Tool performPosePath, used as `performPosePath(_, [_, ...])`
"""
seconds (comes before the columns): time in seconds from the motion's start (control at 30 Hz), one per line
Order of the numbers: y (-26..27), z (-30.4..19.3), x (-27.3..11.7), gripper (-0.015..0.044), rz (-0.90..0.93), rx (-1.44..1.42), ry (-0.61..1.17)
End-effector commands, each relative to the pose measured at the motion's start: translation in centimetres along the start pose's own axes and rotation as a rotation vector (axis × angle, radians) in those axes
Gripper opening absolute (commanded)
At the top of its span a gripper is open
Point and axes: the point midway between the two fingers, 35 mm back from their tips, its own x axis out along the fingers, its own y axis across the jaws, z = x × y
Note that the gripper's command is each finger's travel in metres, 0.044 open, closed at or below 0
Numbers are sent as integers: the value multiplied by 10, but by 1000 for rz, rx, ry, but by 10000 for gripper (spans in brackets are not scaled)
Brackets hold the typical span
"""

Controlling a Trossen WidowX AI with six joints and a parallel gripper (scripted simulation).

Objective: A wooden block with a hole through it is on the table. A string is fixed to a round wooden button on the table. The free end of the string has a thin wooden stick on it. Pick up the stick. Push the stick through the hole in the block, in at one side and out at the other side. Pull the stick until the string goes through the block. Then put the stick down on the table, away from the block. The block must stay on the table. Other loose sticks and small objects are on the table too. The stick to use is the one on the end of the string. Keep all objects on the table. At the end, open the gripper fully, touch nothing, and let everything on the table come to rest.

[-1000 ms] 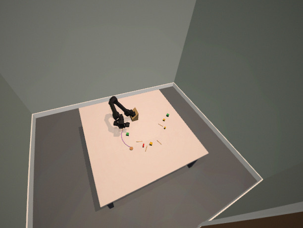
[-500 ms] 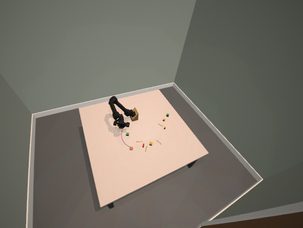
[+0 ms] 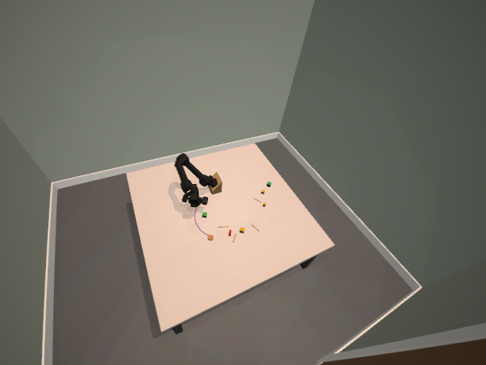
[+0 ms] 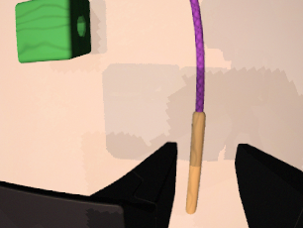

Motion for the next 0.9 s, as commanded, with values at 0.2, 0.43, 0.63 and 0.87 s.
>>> performPosePath(0.2, [2, -2, 18, 123, 3, -6, 6])
performPosePath(0.43, [1, -2, 30, 123, 2, -6, 4])
performPosePath(0.63, [0, -2, 39, 123, -2, -7, 1])
performPosePath(0.87, [-1, -3, 48, 123, -6, -8, -2])
